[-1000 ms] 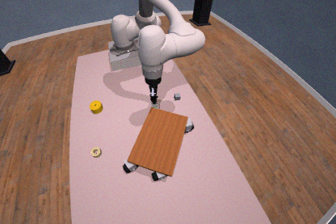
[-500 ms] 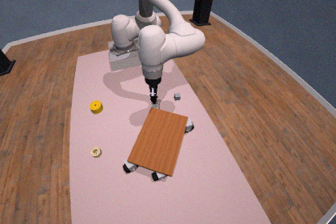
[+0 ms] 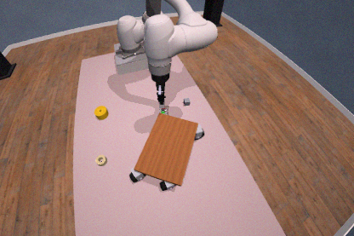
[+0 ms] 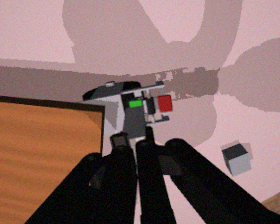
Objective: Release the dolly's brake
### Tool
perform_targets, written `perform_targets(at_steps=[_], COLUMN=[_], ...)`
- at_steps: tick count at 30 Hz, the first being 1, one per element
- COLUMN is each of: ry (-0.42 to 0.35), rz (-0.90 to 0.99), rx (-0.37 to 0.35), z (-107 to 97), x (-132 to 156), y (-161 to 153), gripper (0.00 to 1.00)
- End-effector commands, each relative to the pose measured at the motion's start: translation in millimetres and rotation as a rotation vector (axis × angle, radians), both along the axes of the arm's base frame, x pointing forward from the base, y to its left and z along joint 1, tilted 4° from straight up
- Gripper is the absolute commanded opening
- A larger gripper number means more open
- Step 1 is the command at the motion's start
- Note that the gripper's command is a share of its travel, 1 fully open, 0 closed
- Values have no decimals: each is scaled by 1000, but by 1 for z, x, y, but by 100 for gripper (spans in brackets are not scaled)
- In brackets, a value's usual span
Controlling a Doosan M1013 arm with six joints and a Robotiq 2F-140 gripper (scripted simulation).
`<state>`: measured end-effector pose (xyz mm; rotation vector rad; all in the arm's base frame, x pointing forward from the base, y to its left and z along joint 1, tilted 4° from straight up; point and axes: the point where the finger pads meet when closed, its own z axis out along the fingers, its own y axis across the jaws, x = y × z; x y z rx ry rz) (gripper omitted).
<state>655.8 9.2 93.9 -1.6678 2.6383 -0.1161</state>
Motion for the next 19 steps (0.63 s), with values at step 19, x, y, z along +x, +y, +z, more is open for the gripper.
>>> perform_targets(at_steps=[19], ry=[0], rz=[3], rx=[1], z=[26], x=[-1], y=[2], gripper=[0])
